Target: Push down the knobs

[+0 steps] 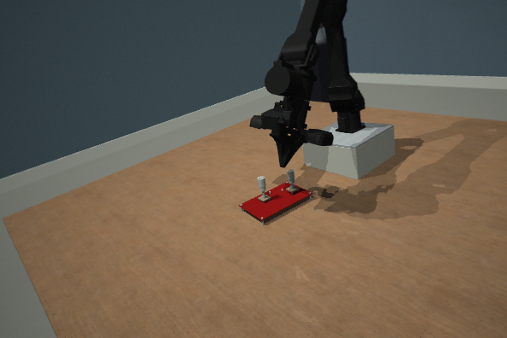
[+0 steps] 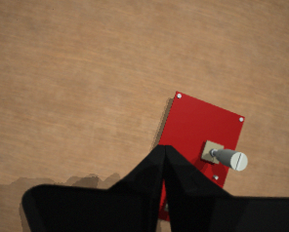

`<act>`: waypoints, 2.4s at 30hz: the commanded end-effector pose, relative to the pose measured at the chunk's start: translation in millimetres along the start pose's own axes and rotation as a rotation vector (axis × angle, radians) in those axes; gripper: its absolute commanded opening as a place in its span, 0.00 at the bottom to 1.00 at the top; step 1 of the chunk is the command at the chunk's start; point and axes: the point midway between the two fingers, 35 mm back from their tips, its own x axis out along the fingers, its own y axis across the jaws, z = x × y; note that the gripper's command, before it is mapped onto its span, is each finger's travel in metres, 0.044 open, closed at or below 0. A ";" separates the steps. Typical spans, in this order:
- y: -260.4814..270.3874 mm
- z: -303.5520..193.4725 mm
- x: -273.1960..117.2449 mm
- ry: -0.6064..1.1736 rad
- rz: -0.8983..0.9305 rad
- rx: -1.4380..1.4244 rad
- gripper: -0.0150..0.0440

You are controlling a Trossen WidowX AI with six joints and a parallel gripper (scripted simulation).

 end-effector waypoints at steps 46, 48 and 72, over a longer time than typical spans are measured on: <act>-40.0 -75.8 7.7 0.414 0.025 0.630 0.25; -39.6 -76.9 10.7 0.414 0.025 0.630 0.25; -37.5 -82.4 23.6 0.415 0.025 0.630 0.25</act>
